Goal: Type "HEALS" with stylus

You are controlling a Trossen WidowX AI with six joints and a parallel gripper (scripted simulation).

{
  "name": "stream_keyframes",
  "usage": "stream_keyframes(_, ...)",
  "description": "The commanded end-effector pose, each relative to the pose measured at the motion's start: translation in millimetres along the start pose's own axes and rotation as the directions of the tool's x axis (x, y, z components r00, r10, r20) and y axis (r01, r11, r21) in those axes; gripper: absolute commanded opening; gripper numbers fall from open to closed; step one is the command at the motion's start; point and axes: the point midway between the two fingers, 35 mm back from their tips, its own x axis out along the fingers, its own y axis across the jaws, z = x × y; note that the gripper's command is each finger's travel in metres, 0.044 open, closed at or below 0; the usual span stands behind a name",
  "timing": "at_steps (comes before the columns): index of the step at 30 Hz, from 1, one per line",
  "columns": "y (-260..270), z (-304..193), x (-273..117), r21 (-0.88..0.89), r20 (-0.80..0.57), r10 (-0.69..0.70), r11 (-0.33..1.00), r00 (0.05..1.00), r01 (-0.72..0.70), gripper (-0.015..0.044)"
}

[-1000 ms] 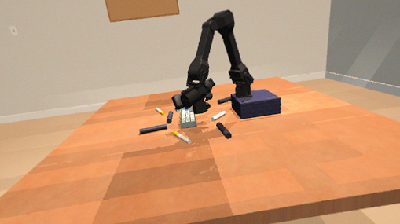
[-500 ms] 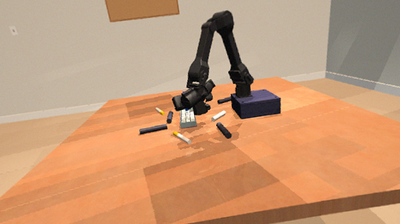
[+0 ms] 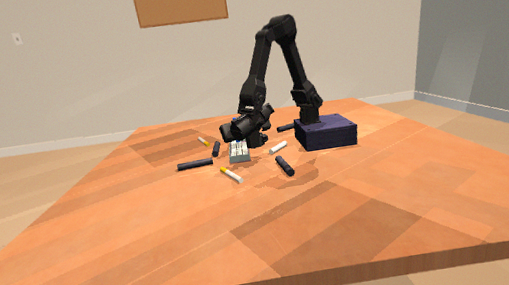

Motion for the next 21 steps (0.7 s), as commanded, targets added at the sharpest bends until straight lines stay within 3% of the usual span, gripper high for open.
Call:
stream_keyframes(1,0.4,2.3,1.2,0.005,0.002,0.000,1.000,1.000,0.000,0.0081)
stream_keyframes(21,0.1,-31.2,-18.1,0.005,0.002,0.000,1.000,1.000,0.000,0.0081)
